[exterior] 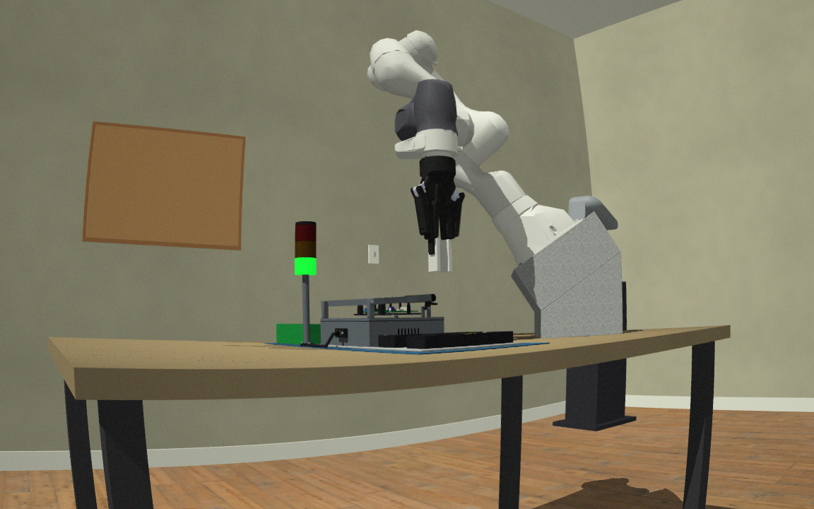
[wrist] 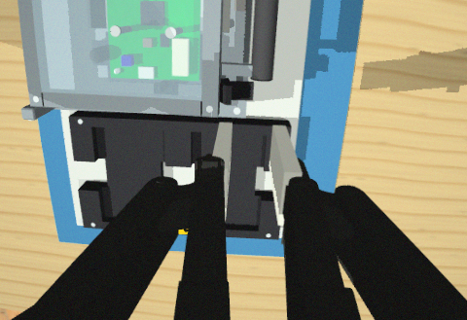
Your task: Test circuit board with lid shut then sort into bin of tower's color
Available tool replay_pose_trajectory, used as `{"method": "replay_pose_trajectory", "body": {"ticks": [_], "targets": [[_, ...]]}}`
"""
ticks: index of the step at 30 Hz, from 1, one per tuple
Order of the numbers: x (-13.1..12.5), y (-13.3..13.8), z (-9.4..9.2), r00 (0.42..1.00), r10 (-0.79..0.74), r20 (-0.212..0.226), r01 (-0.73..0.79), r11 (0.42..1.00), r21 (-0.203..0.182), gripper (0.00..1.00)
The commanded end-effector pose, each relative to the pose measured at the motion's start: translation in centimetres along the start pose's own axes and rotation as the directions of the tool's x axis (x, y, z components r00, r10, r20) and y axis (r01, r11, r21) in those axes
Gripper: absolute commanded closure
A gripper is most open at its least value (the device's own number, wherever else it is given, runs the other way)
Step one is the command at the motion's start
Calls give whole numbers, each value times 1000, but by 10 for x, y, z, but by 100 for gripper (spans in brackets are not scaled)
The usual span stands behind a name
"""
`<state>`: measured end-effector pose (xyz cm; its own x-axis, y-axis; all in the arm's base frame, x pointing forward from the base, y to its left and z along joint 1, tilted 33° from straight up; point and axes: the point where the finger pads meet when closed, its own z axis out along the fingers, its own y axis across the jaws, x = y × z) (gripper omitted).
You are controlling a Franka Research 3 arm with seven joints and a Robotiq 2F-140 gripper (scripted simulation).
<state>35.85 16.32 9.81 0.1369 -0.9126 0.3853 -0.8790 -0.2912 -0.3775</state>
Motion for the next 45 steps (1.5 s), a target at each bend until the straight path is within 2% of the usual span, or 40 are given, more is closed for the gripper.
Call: {"method": "replay_pose_trajectory", "body": {"ticks": [1,5,13,15,22,34,45], "targets": [[2,1,0,1000,-4,-3,4,1000,-2,84],[10,1,0,1000,-4,-3,4,1000,-2,84],[47,4,0,1000,-4,-3,4,1000,-2,84],[47,4,0,1000,-4,-3,4,1000,-2,84],[73,6,0,1000,-4,-3,4,1000,-2,84],[77,6,1,1000,-4,-3,4,1000,-2,84],[77,6,14,1000,-4,-3,4,1000,-2,84]]}}
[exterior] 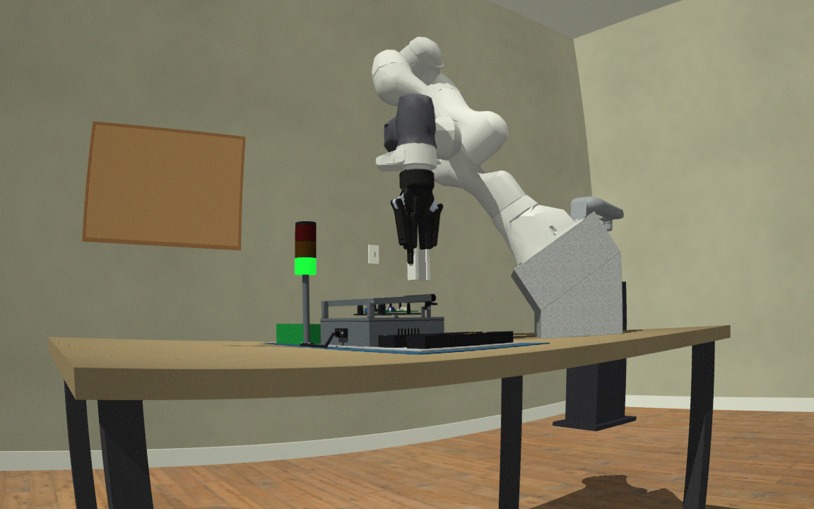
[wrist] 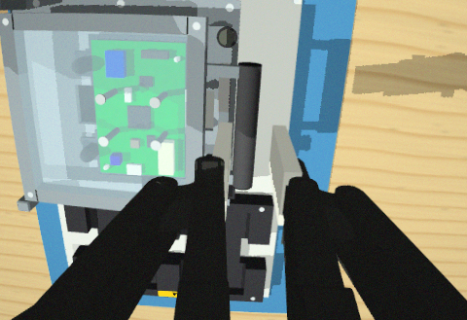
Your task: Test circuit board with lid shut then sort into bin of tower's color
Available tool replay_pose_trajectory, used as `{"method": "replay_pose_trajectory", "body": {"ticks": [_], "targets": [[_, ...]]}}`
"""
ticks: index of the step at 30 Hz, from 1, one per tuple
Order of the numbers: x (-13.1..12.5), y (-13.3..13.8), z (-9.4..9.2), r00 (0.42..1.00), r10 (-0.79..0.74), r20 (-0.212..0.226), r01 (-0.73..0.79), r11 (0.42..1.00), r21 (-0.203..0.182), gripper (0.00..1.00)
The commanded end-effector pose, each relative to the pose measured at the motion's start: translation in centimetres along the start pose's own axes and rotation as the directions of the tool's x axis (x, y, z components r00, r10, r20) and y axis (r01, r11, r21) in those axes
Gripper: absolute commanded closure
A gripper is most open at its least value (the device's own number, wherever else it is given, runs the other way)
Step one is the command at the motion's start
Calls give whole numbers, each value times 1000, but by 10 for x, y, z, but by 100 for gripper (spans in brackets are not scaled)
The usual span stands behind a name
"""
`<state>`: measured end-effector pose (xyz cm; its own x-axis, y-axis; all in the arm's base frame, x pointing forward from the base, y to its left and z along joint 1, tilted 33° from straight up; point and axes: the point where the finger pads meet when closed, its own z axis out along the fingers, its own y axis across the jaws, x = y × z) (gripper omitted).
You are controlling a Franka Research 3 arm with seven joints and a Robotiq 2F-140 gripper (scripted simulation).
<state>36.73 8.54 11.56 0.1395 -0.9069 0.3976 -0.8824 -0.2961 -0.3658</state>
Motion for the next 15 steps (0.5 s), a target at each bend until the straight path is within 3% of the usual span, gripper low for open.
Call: {"method": "replay_pose_trajectory", "body": {"ticks": [1,15], "targets": [[-2,-2,4,1000,5,8,-5,1000,8,84],[-2,-2,9,1000,5,8,-5,1000,8,84]]}}
